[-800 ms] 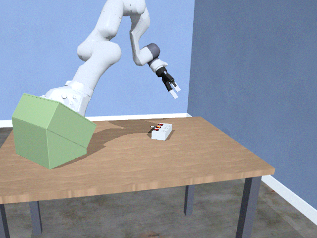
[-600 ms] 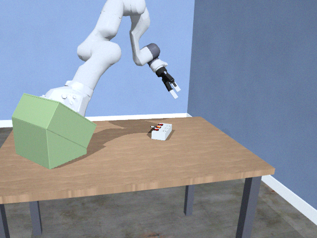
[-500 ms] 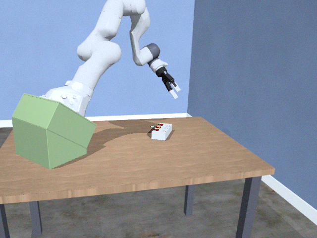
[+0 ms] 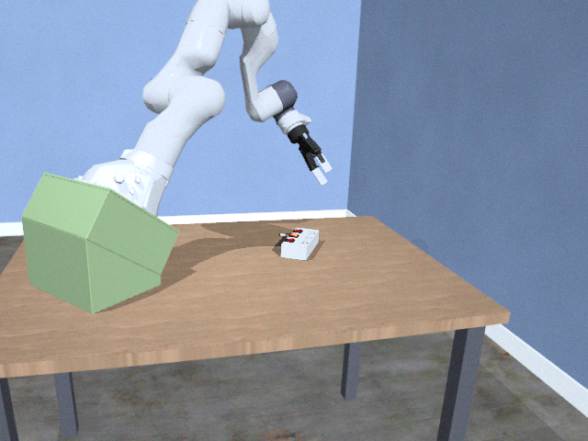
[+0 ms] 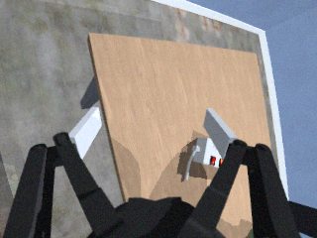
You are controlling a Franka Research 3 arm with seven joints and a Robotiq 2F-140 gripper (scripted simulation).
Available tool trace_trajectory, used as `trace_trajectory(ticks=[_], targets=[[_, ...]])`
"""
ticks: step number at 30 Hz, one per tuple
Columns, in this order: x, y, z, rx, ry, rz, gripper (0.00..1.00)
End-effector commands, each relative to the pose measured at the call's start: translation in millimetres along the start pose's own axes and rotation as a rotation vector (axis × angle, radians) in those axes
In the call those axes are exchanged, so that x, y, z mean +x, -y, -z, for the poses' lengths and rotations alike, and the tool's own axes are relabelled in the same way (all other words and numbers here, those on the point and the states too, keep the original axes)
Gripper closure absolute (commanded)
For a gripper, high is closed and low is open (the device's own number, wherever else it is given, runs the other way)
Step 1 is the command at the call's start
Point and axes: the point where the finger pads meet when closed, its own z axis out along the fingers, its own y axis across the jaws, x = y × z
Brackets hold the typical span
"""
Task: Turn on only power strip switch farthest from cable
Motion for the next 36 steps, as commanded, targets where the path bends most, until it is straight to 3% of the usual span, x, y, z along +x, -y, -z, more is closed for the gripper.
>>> trace_trajectory(ticks=[1,2,5,6,10,11,16,17,36], targets=[[-33,-1,-1.0,0.039,0.118,0.078,0.0],[-49,-3,-0.7,0.06,0.173,0.1,0.0],[-49,-3,-0.7,0.06,0.173,0.1,0.0],[-66,-4,0.5,0.089,0.234,0.123,0.0],[-66,-4,0.5,0.089,0.234,0.123,0.0],[-84,-5,2.8,0.126,0.298,0.145,0.0],[-84,-5,2.8,0.126,0.298,0.145,0.0],[-101,-5,6.3,0.172,0.363,0.164,0.0],[-101,-5,6.3,0.172,0.363,0.164,0.0]])
